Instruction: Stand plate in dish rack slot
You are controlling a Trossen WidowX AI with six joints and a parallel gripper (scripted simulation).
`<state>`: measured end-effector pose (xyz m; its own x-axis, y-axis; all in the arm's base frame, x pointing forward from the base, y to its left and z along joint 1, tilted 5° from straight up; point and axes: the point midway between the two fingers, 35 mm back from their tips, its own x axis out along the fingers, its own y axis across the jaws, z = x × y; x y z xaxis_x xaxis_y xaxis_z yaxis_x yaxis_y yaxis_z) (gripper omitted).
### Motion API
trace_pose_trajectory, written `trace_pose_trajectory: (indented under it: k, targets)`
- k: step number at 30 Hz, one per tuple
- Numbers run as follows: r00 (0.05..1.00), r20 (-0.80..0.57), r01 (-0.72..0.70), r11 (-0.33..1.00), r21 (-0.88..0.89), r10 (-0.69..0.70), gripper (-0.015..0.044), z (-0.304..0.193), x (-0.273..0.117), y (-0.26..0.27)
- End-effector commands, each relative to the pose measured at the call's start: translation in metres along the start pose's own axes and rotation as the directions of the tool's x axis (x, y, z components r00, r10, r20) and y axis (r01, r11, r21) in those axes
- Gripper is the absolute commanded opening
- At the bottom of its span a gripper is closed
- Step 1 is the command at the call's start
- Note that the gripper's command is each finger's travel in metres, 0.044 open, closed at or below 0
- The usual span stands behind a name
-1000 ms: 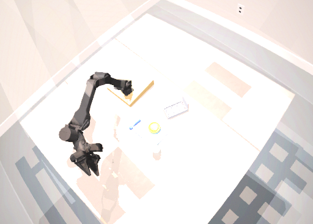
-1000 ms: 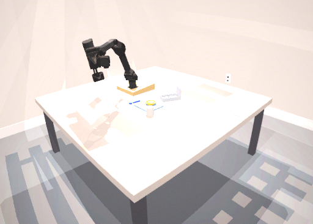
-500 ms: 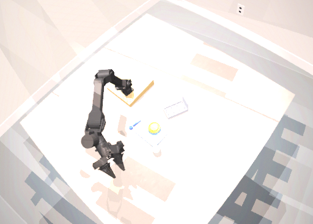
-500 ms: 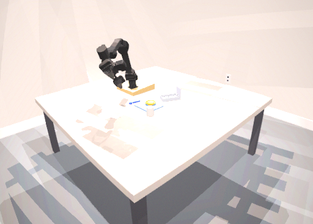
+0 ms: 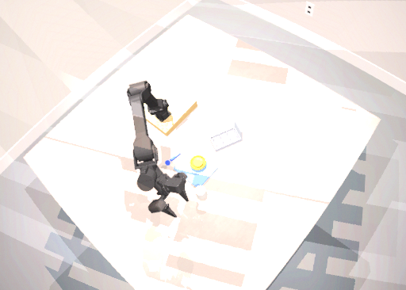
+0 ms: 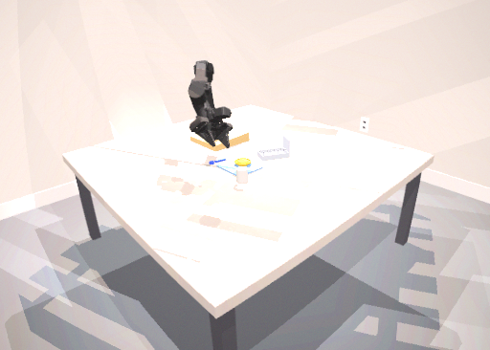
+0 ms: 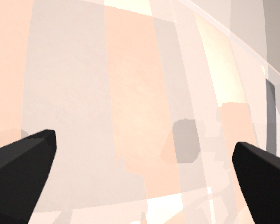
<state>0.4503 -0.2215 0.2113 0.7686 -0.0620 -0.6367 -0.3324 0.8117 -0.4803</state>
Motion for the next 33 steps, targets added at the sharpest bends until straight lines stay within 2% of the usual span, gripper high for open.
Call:
trace_pose_trajectory:
  k: [1, 13, 25, 28, 33]
  targets:
    - [0.996, -0.058, -0.062, 0.995, 0.082, 0.067, 0.04, 0.0, 0.006, 0.032]
    - [0.915, -0.291, -0.18, 0.927, 0.329, 0.28, 0.04, -0.007, 0.008, 0.146]
    - [0.715, -0.575, -0.111, 0.877, 0.467, 0.397, 0.04, -0.038, -0.027, 0.251]
    - [0.667, -0.629, -0.081, 0.878, 0.471, 0.399, 0.04, -0.048, -0.039, 0.265]
    - [0.663, -0.633, -0.078, 0.879, 0.471, 0.399, 0.04, -0.05, -0.04, 0.265]
